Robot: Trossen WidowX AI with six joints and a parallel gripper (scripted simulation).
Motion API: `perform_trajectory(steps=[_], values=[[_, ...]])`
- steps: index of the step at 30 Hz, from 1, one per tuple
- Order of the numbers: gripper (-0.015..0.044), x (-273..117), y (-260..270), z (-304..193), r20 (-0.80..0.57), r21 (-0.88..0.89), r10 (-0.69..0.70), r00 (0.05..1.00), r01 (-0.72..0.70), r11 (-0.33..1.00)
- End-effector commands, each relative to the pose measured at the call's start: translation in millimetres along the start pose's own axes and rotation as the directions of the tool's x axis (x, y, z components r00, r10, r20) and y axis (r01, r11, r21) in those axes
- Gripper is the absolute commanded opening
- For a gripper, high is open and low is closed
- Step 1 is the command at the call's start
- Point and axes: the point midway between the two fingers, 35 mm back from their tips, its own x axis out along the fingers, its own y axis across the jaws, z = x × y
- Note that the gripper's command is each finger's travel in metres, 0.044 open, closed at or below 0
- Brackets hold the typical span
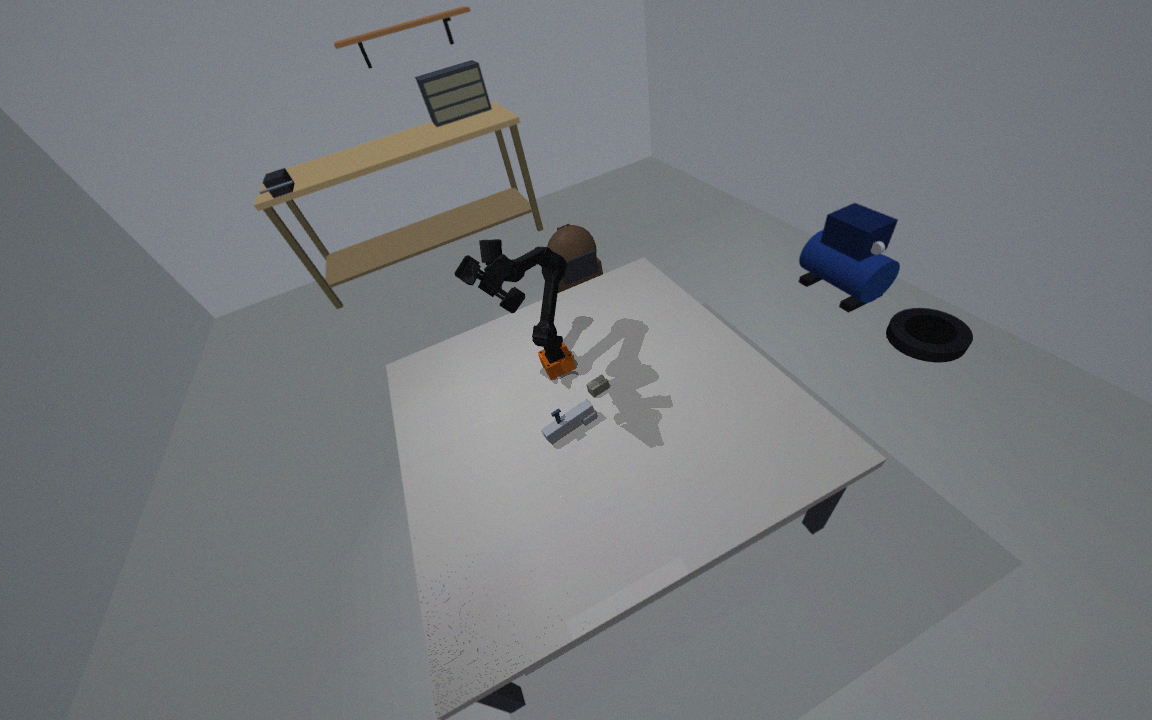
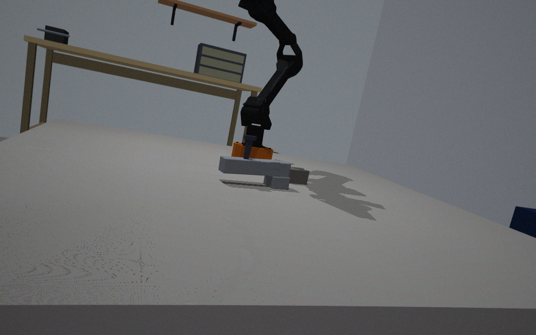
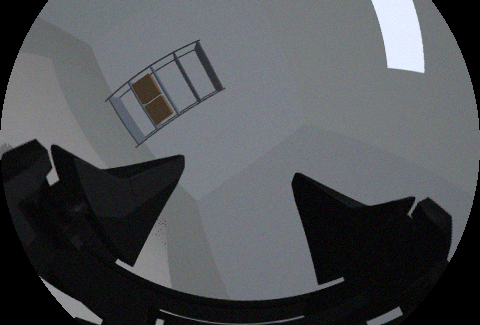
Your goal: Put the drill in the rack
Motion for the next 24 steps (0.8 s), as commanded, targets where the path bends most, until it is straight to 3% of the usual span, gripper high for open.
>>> perform_trajectory(steps=[1, 9, 15, 19, 24], values=[[0.0374, 0, 0, 0, 0.0, 0.0, 0.0, 1.0, 0.0, 1.0], [0.0164, 1, 1, -2, -0.006, 0.009, 0.005, 1.0, -0.005, 1.0], [0.0006, 37, 52, -69, -0.206, 0.271, 0.195, 0.959, -0.136, 0.953], [0.0, 51, 103, -111, -0.332, 0.429, 0.366, 0.869, -0.207, 0.879], [0.0, 51, 175, -153, -0.46, 0.587, 0.584, 0.669, -0.264, 0.766]])
